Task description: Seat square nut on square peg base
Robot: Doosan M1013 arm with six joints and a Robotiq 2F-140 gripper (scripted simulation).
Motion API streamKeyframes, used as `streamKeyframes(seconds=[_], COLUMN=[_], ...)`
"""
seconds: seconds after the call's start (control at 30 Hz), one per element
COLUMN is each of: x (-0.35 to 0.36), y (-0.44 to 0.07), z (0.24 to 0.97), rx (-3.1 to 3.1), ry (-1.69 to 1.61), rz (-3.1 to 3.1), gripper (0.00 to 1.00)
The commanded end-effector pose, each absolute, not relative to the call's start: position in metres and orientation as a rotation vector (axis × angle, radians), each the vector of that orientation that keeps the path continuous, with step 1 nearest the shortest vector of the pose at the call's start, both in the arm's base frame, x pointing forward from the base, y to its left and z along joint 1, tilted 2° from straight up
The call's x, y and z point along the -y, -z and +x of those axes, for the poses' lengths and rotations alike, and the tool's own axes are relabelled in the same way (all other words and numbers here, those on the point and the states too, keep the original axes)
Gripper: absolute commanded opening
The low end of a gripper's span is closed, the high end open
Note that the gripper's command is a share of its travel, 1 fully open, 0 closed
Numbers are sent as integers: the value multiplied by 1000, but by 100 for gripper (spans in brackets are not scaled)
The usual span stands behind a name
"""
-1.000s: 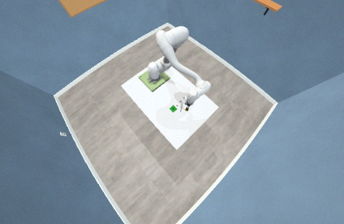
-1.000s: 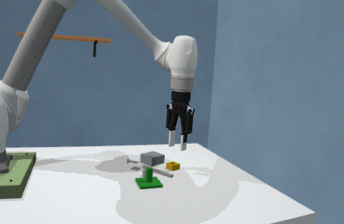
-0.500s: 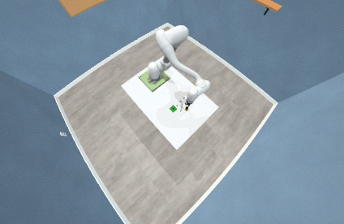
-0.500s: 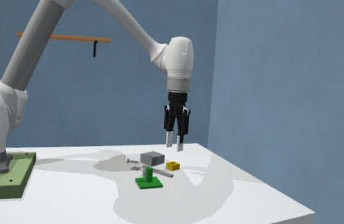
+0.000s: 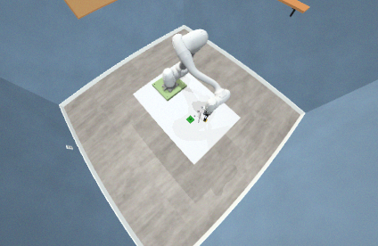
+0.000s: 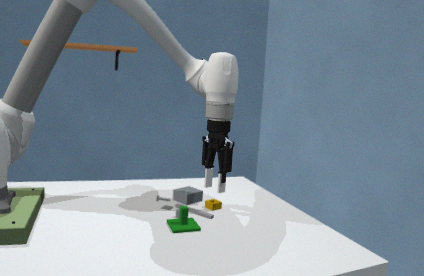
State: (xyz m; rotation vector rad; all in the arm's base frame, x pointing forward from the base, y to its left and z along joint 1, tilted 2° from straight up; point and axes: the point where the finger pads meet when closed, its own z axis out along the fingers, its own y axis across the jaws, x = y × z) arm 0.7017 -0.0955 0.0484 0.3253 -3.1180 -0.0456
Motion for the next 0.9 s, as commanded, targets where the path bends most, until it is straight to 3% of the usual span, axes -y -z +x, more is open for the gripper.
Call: streamKeyframes(seconds=[0.0,0.37,0.4,0.87], x=[95,93,93,93], y=[-19,10,10,10], z=[702,701,701,701], rx=[3118,3118,3118,3118], ry=[46,46,46,46], rz=[325,325,325,325], gripper=[40,40,0,0])
